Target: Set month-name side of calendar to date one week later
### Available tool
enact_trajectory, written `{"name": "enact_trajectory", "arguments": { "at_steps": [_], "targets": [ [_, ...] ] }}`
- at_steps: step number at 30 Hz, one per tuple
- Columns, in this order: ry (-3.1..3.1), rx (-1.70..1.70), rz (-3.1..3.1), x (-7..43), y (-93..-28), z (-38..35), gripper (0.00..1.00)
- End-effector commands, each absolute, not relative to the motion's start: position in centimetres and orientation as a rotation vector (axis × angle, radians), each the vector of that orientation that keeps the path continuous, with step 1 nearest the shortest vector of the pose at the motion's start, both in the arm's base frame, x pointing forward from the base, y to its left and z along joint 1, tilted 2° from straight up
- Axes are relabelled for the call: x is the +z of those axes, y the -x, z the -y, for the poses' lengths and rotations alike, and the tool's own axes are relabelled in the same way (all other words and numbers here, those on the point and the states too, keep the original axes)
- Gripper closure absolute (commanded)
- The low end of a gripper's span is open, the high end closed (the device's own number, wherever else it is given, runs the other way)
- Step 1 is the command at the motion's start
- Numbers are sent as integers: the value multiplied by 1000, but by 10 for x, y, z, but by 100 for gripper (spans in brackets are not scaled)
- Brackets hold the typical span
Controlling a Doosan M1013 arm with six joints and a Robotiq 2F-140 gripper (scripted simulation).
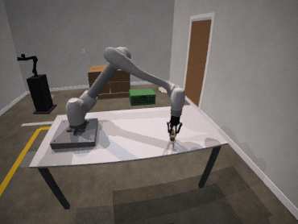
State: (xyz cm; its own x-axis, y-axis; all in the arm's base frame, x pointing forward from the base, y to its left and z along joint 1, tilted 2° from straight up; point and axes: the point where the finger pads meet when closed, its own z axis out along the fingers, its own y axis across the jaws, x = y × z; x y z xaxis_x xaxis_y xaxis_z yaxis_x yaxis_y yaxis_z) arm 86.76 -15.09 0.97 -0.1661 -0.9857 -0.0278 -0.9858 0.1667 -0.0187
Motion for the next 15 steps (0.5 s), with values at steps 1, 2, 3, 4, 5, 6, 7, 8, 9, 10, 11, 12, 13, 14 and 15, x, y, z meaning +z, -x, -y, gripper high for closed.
{"name": "enact_trajectory", "arguments": {
  "at_steps": [1,2,3,4,5,6,7,8,9,10,11,12,13,14,15],
  "targets": [
    [2006,6,-2374,10,-868,151,69],
    [2006,6,-2374,10,-868,151,69],
    [2006,6,-2374,10,-868,151,69],
    [2006,6,-2374,10,-868,151,67],
    [2006,6,-2374,10,-868,151,67],
    [2006,6,-2374,10,-868,151,67],
    [2006,6,-2374,10,-868,151,65],
    [2006,6,-2374,10,-868,151,65],
    [2006,6,-2374,10,-868,151,65],
    [2006,6,-2374,10,-868,151,65],
    [2006,6,-2374,10,-868,151,65],
    [2006,6,-2374,10,-868,151,65],
    [2006,6,-2374,10,-868,151,65],
    [2006,6,-2374,10,-868,151,65],
    [2006,6,-2374,10,-868,151,65]
  ]
}}
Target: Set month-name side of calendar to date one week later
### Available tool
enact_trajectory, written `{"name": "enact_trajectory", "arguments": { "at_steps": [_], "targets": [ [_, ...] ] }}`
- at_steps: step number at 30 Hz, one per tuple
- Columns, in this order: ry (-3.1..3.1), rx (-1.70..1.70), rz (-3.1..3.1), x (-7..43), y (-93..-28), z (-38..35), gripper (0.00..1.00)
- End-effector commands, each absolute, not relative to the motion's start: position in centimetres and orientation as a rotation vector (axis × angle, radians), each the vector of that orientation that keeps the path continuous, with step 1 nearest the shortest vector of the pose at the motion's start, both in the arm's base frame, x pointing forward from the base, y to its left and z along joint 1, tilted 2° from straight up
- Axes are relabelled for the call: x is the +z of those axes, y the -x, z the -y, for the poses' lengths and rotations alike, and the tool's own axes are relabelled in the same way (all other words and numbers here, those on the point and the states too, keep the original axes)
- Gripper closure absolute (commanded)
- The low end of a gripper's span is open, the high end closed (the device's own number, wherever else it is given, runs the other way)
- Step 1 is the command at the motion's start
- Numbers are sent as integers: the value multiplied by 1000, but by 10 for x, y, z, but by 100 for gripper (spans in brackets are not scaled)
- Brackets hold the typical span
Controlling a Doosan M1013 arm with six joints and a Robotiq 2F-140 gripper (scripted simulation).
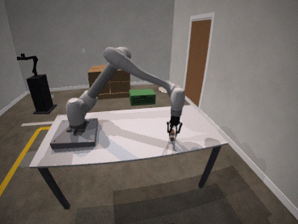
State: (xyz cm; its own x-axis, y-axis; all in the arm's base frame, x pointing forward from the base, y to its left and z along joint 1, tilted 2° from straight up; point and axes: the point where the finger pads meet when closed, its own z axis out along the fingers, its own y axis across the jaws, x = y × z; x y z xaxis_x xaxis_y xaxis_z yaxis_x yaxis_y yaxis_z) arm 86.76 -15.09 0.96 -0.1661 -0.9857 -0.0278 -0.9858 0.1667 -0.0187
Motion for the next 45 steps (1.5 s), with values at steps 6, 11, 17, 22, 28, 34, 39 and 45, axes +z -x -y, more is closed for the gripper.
{"name": "enact_trajectory", "arguments": {
  "at_steps": [6,11,17,22,28,34,39,45],
  "targets": [
    [2006,6,-2374,11,-868,151,65],
    [2006,6,-2374,17,-867,151,65],
    [2006,6,-2374,42,-867,152,65],
    [2006,6,-2374,70,-866,152,65],
    [2006,6,-2374,89,-866,153,65],
    [2006,6,-2374,100,-865,153,65],
    [2006,6,-2374,100,-865,153,0],
    [2006,6,-2374,100,-865,153,0]
  ]
}}
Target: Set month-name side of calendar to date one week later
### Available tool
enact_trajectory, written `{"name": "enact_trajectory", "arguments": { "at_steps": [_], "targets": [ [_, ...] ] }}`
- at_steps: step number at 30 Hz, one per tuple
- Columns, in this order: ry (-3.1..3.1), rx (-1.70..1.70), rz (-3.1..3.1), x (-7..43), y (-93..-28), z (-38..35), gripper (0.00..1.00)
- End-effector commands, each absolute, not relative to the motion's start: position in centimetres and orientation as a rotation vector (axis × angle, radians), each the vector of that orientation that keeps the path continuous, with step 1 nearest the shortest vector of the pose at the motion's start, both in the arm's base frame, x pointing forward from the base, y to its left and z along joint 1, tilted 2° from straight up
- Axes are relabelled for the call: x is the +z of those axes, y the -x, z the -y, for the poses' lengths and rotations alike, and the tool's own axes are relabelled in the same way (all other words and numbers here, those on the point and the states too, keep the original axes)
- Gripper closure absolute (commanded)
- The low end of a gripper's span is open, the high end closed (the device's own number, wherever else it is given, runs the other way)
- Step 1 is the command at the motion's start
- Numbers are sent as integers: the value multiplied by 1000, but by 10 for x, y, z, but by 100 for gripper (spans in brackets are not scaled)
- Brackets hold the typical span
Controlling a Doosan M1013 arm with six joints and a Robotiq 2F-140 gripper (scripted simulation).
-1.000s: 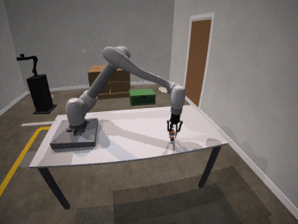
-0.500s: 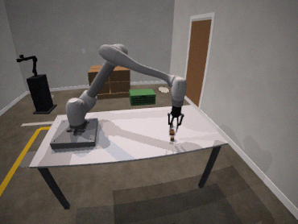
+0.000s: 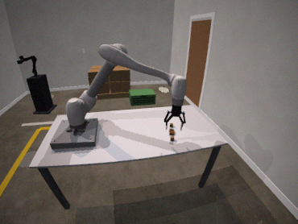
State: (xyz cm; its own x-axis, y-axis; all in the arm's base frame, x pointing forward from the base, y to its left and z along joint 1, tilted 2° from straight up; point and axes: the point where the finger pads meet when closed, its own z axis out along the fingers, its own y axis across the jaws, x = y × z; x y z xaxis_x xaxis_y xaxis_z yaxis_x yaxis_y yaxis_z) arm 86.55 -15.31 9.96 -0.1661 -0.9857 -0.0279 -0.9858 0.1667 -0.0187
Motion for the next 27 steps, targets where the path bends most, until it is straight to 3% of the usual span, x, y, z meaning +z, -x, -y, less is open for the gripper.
{"name": "enact_trajectory", "arguments": {
  "at_steps": [1,17,27],
  "targets": [
    [2006,6,-2374,100,-865,153,0],
    [1979,6,-2397,100,-866,150,0],
    [1488,16,-2730,99,-879,100,0]
  ]
}}
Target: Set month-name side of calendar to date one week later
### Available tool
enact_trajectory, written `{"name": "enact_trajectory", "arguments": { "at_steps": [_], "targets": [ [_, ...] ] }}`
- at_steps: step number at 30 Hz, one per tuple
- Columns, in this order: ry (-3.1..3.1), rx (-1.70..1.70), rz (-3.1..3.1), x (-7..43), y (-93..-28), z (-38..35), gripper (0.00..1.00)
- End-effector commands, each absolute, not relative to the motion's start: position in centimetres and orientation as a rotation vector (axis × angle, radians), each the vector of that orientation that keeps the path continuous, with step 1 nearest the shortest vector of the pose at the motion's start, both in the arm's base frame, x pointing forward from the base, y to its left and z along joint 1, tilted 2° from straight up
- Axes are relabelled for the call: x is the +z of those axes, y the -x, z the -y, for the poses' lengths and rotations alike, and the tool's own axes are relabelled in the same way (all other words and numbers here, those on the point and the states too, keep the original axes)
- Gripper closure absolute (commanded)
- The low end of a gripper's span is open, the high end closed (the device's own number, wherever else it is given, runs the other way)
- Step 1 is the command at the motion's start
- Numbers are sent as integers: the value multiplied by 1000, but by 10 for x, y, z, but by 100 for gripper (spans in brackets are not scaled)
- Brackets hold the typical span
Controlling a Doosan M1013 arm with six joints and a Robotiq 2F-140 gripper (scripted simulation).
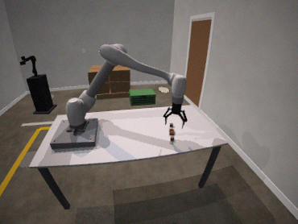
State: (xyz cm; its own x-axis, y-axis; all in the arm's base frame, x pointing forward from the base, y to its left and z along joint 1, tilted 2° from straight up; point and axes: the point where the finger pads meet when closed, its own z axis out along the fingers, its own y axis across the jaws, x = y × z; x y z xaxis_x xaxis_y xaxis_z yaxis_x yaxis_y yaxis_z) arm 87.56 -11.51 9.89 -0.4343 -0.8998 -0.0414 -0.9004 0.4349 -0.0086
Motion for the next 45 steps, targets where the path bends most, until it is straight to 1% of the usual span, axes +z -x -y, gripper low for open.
{"name": "enact_trajectory", "arguments": {
  "at_steps": [1,5,7,9,22,25,28,33,37,38,45],
  "targets": [
    [1418,17,-2768,99,-881,94,0],
    [1201,21,-2870,98,-885,73,0],
    [1201,21,-2870,98,-885,73,0],
    [1006,24,-2945,98,-889,55,0],
    [267,35,-3105,96,-898,-10,0],
    [242,35,-3107,96,-898,-12,0],
    [-26,38,-3118,96,-900,-36,0],
    [-238,41,-3111,96,-901,-55,0],
    [-274,41,-3108,95,-901,-58,0],
    [-274,41,-3108,95,-901,-58,65],
    [-274,41,-3108,95,-901,-58,65]
  ]
}}
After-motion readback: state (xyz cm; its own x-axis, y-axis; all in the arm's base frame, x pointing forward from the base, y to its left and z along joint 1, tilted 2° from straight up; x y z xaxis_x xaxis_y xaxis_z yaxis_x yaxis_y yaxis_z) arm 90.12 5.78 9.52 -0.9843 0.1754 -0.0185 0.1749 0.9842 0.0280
